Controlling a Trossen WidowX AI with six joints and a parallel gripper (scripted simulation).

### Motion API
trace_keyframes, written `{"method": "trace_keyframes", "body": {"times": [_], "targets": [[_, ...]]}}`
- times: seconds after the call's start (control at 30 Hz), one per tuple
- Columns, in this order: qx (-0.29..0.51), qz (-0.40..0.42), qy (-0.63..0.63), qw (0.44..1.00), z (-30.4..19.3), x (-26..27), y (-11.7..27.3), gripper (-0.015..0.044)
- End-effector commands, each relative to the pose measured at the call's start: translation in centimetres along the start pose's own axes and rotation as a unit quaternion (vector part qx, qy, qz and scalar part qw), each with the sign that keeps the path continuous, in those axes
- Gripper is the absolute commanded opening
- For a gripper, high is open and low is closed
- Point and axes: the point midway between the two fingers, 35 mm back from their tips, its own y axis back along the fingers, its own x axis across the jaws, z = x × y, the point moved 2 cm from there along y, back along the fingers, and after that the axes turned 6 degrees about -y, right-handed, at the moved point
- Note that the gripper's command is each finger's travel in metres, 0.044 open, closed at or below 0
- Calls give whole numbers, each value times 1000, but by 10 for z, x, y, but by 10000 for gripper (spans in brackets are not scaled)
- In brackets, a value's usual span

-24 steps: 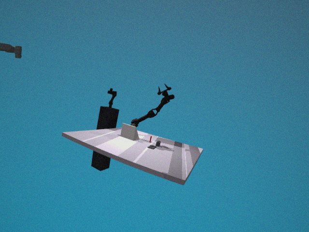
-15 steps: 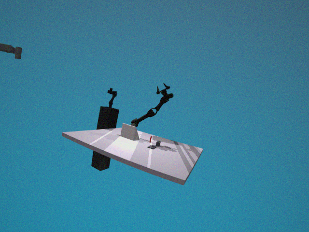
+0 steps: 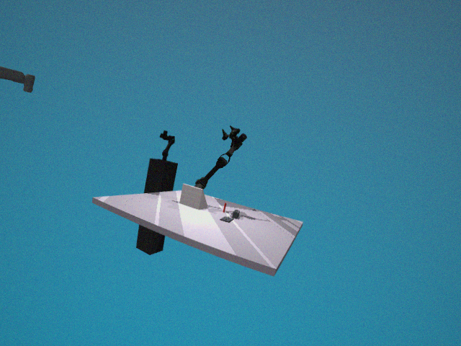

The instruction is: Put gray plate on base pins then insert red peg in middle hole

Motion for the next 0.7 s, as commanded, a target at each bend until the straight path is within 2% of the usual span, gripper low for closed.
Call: {"method": "trace_keyframes", "body": {"times": [0.0,0.2,0.33,0.5,0.67], "targets": [[64,-17,-28,997,-46,-1,-14,440],[177,-32,-132,975,-128,4,-22,440],[251,-68,-144,955,-165,6,-16,440],[344,-111,-230,903,-235,10,11,440],[433,-167,-280,840,-292,14,55,440]]}}
